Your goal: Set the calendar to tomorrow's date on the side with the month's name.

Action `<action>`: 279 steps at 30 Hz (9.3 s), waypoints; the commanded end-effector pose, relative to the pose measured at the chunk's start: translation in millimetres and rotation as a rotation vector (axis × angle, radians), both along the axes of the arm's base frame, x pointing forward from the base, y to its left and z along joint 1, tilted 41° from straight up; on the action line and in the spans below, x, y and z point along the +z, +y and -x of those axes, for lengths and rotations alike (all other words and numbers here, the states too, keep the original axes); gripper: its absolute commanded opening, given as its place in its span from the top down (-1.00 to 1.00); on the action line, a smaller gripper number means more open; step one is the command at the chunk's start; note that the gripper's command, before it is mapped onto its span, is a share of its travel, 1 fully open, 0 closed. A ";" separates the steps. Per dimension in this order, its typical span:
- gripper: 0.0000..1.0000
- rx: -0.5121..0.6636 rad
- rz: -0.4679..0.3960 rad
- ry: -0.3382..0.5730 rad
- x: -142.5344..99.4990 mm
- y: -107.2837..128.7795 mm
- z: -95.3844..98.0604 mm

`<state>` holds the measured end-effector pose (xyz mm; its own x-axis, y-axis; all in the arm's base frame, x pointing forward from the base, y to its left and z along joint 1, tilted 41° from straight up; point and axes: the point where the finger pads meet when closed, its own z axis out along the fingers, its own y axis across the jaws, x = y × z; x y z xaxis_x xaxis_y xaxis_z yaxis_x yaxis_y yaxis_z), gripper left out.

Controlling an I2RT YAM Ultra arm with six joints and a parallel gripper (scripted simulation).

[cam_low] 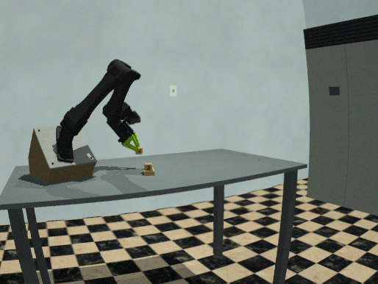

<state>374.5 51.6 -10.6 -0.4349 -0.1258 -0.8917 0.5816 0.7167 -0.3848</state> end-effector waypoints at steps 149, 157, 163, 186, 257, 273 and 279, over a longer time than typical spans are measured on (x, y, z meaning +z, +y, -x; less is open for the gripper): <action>0.49 -0.579 -0.877 1.043 3.5 -11.8 -4.3; 0.49 -0.563 -0.880 1.039 1.3 -12.7 -8.0; 0.49 -0.585 -0.875 1.045 -17.8 -26.0 -12.1; 0.49 -0.573 -0.872 1.051 -34.8 -36.3 -18.5; 0.49 -0.563 -0.878 1.035 -26.1 -37.5 -21.5; 0.49 -0.564 -0.877 1.036 -27.7 -37.8 -21.5; 0.49 -0.568 -0.874 1.042 -33.0 -38.5 -20.9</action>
<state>384.0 3.1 -51.0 -0.6929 0.7009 0.1693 0.6001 0.6908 -0.4033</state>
